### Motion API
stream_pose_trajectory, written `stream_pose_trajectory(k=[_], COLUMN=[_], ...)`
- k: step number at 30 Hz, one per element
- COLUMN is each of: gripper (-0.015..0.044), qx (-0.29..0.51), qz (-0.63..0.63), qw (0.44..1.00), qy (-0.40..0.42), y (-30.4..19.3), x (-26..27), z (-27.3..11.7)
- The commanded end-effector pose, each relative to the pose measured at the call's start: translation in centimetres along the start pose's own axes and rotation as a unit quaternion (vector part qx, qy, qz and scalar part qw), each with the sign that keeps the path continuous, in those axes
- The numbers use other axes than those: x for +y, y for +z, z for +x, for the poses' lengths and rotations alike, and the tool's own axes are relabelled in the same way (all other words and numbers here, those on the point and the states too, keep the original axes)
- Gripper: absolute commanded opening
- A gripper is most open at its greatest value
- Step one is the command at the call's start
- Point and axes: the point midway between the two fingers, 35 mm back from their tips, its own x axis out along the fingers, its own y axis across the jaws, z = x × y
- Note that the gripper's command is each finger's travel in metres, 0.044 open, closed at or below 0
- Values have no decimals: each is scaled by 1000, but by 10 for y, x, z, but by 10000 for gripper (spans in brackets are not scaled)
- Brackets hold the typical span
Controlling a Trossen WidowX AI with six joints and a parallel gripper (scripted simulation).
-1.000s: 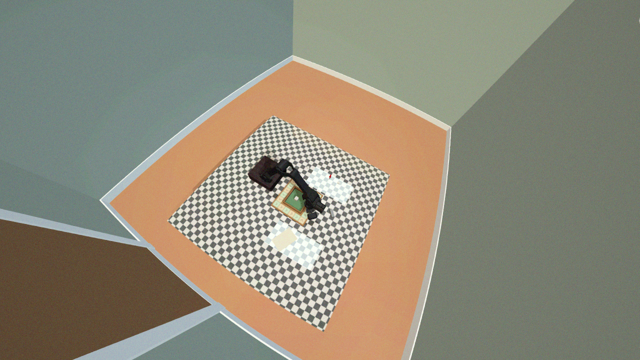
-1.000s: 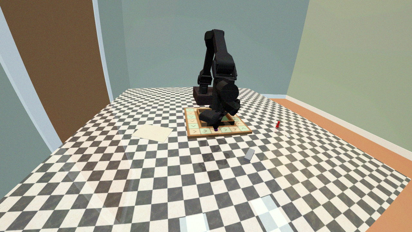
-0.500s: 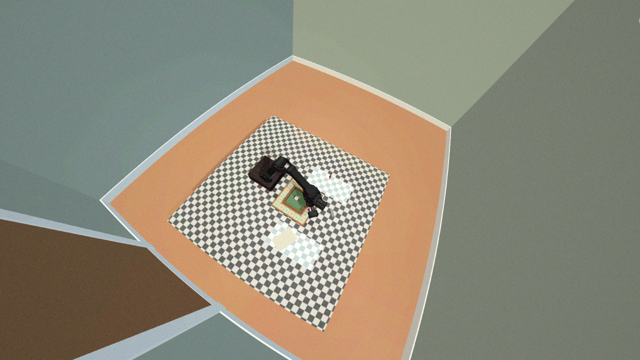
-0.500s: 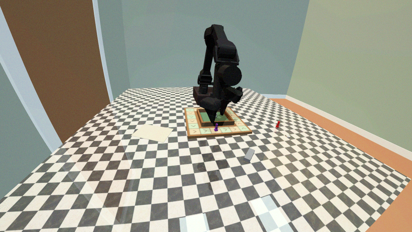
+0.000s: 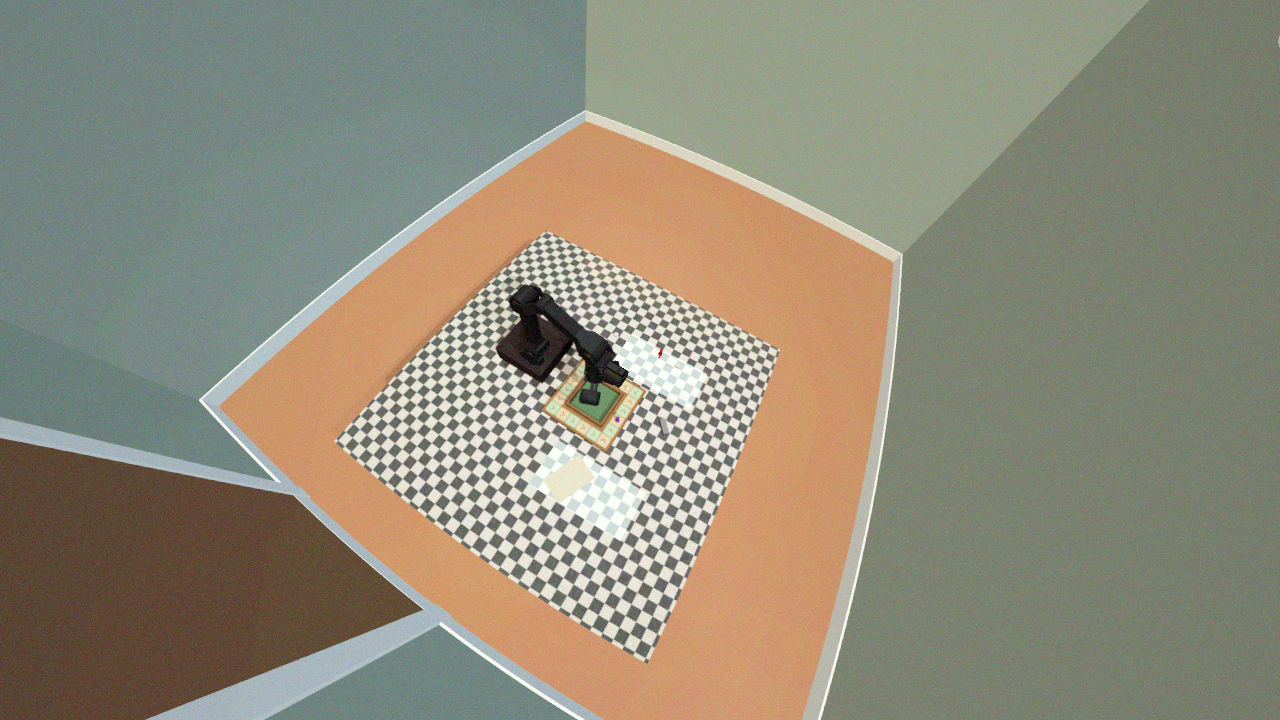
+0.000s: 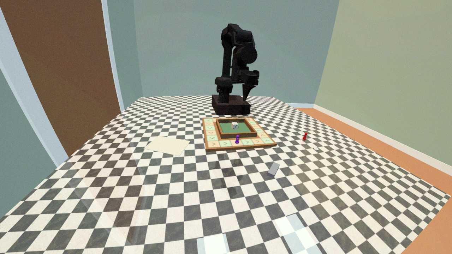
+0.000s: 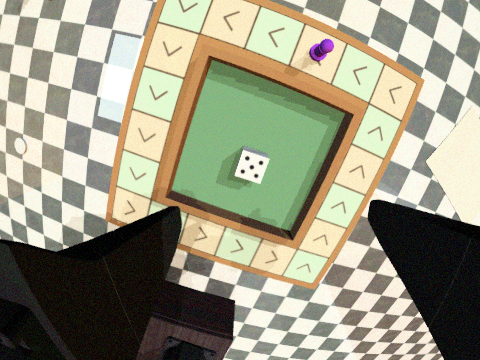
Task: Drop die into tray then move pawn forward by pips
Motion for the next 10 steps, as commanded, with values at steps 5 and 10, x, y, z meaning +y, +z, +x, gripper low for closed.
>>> stream_pose_trajectory(k=[5,10], gripper=[440,440], qx=[1,1], qz=[21,21], qw=[1000,1000], qy=[0,0], y=[-11,-11], x=[6,6], z=[-3,-3])
